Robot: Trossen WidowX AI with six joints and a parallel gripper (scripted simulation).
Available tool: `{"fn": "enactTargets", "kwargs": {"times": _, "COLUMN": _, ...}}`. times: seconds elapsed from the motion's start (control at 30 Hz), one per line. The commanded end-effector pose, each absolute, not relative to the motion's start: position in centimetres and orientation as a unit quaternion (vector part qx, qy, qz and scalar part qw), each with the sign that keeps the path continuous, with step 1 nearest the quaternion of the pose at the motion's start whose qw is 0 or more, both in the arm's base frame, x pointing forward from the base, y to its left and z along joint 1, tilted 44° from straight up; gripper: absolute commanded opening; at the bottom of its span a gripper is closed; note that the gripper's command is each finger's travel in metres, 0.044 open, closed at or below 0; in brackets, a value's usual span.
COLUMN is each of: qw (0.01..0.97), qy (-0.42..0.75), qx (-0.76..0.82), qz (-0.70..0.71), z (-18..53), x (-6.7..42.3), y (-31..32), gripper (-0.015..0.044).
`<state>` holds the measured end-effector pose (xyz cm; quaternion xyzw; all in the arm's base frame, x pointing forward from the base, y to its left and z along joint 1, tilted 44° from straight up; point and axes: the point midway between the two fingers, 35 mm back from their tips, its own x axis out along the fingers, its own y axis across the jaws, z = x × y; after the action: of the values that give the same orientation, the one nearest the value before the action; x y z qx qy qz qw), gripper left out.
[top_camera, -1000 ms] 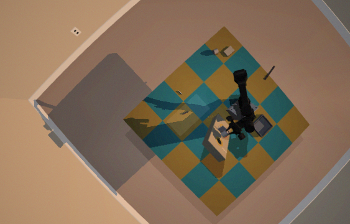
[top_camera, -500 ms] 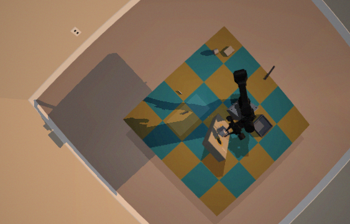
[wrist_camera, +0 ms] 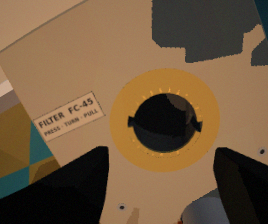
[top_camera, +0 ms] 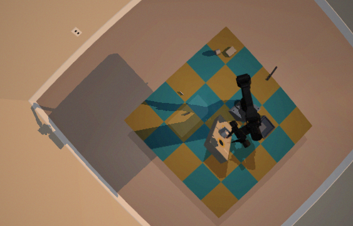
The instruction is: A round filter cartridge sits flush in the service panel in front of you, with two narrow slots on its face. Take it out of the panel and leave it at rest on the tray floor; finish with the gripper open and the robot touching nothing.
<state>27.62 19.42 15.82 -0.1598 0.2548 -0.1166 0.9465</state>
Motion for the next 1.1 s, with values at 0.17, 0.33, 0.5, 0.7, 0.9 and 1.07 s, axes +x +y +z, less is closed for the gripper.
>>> {"fn": "enactTargets", "kwargs": {"times": 0.17, "qw": 0.942, "qy": 0.264, "qx": -0.172, "qz": -0.115, "z": 18.6, "x": 26.9, "y": 22.0, "gripper": 0.0347}}
{"fn": "enactTargets", "kwargs": {"times": 0.33, "qw": 0.862, "qy": 0.39, "qx": -0.297, "qz": -0.129, "z": 13.0, "x": 25.4, "y": 16.7, "gripper": 0.0305}}
{"fn": "enactTargets", "kwargs": {"times": 0.5, "qw": 0.809, "qy": 0.455, "qx": -0.348, "qz": -0.135, "z": 10.7, "x": 24.0, "y": 13.9, "gripper": 0.0305}}
{"fn": "enactTargets", "kwargs": {"times": 0.7, "qw": 0.809, "qy": 0.455, "qx": -0.348, "qz": -0.135, "z": 10.6, "x": 24.2, "y": 13.7, "gripper": 0.0305}}
{"fn": "enactTargets", "kwargs": {"times": 0.9, "qw": 0.809, "qy": 0.455, "qx": -0.347, "qz": -0.135, "z": 9.9, "x": 24.7, "y": 13.3, "gripper": 0.0305}}
{"fn": "enactTargets", "kwargs": {"times": 1.07, "qw": 0.809, "qy": 0.455, "qx": -0.347, "qz": -0.134, "z": 9.4, "x": 25.2, "y": 12.9, "gripper": 0.0305}}
